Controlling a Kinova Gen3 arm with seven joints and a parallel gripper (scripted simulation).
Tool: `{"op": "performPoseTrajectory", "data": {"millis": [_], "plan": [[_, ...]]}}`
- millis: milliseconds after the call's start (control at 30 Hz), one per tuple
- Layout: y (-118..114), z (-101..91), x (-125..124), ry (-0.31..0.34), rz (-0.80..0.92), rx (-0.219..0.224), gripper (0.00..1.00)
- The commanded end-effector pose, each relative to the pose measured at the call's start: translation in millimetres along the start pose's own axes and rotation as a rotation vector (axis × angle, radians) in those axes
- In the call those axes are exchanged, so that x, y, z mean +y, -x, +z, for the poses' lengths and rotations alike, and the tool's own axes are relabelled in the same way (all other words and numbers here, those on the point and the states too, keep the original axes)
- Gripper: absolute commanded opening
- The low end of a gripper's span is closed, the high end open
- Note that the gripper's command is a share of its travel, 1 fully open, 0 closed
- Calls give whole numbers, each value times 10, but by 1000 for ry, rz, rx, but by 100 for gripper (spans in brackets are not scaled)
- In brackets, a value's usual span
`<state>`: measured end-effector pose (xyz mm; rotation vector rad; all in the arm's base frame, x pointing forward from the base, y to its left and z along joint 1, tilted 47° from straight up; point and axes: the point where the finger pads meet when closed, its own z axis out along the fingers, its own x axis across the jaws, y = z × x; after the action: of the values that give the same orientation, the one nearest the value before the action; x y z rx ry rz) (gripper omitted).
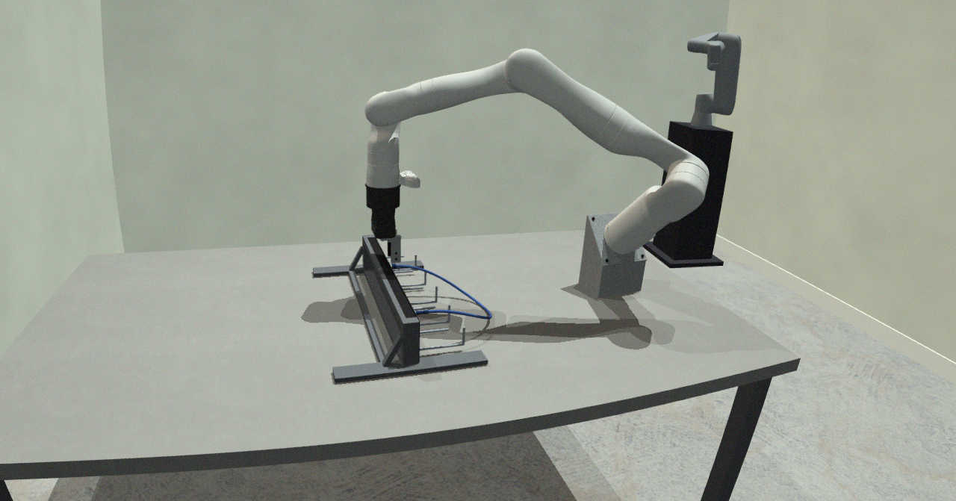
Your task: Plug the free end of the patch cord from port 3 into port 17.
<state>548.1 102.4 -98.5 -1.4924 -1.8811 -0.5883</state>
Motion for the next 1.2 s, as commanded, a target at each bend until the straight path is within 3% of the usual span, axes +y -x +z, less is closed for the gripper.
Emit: {"op": "performPoseTrajectory", "data": {"millis": [0,333,600,1033,1067,1167], "plan": [[-20,-162,37,13,2,4,73],[-22,-477,31,13,2,4,73],[-22,-601,29,13,1,4,73],[-16,-641,36,16,2,2,73],[-16,-642,37,16,2,3,0],[-17,-644,40,17,1,3,0]]}}
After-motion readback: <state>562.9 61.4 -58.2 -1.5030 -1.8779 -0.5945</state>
